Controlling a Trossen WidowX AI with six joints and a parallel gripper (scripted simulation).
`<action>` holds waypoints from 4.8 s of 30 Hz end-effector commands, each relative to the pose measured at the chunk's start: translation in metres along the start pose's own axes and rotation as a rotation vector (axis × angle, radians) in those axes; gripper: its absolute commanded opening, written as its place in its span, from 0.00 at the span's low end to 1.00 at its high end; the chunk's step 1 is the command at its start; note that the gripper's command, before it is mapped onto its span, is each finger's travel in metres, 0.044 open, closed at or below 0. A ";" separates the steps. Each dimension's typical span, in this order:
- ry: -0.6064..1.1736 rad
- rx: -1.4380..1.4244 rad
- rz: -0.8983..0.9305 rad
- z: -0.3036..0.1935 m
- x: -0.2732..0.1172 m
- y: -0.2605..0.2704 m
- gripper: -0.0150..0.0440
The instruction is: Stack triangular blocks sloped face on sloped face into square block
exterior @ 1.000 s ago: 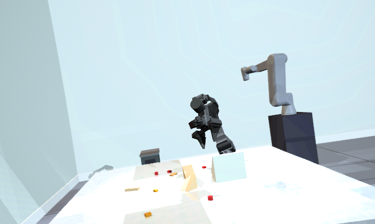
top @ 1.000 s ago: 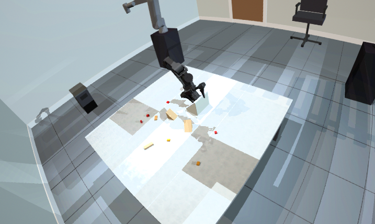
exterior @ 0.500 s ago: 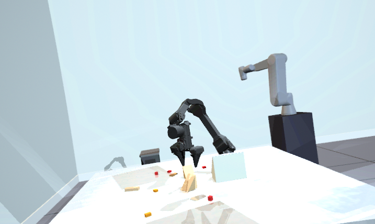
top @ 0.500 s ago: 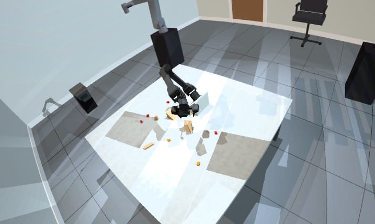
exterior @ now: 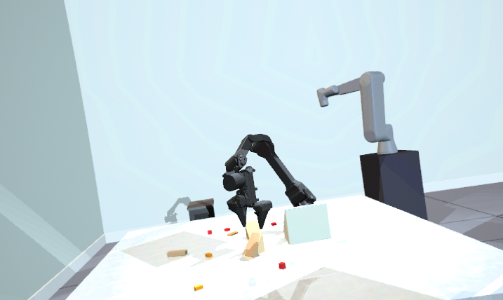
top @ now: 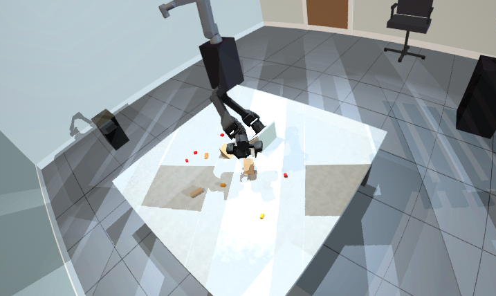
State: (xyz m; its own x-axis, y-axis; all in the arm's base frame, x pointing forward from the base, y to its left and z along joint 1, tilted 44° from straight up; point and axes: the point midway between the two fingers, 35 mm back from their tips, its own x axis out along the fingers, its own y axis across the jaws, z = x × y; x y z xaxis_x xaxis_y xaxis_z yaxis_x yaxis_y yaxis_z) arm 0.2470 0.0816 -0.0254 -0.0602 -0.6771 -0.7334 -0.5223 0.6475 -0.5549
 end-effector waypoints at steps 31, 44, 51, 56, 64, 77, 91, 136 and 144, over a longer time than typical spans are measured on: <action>0.002 -0.006 -0.008 0.001 0.057 -0.004 1.00; 0.004 -0.005 -0.010 -0.002 0.078 -0.005 1.00; 0.005 -0.005 -0.011 -0.003 0.085 -0.005 0.96; 0.005 -0.005 -0.011 -0.003 0.085 -0.005 0.73; 0.005 -0.005 -0.011 -0.003 0.085 -0.005 0.61; 0.006 -0.002 -0.008 -0.003 0.055 -0.005 0.25; 0.010 -0.054 -0.013 -0.004 0.057 -0.005 0.25; 0.013 -1.244 -0.012 -0.004 0.057 -0.005 0.25; 0.013 -1.291 -0.012 -0.003 0.058 -0.005 0.25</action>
State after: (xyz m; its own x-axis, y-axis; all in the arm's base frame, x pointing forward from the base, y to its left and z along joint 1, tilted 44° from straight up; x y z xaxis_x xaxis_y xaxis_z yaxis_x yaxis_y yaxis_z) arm 0.2426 0.0382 -0.0634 -0.0593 -0.6871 -0.7241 -0.9662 -0.1430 0.2147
